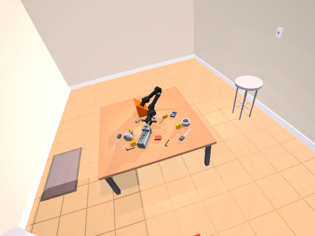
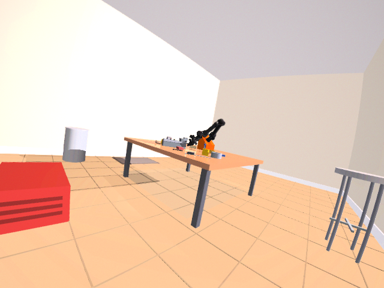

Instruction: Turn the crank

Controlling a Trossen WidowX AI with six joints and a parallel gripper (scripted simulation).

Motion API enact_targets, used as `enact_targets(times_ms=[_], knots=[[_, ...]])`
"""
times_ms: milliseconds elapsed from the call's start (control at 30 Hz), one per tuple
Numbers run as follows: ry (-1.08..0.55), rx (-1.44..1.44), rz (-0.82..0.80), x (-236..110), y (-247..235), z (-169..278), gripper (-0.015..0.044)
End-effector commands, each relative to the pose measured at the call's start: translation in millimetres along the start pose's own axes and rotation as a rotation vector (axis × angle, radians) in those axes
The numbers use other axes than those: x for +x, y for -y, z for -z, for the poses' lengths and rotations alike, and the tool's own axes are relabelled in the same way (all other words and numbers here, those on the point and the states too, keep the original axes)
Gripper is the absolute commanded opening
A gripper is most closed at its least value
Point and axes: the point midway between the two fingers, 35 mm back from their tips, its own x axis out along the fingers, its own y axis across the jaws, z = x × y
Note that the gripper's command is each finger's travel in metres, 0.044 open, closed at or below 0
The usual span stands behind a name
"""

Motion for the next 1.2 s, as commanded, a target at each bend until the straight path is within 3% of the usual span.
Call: enact_targets(times_ms=[0, 433, 967, 1167], knots=[[-0.002, 0.002, -0.005, 0, -1, 0, 0.0000], [0.000, 0.000, 0.000, 0, 0, 0, 0.0000], [0.000, 0.000, 0.000, 0, 0, 0, 0.0420], [0.000, -0.001, 0.001, -9, 0, -11, 0.0440]])
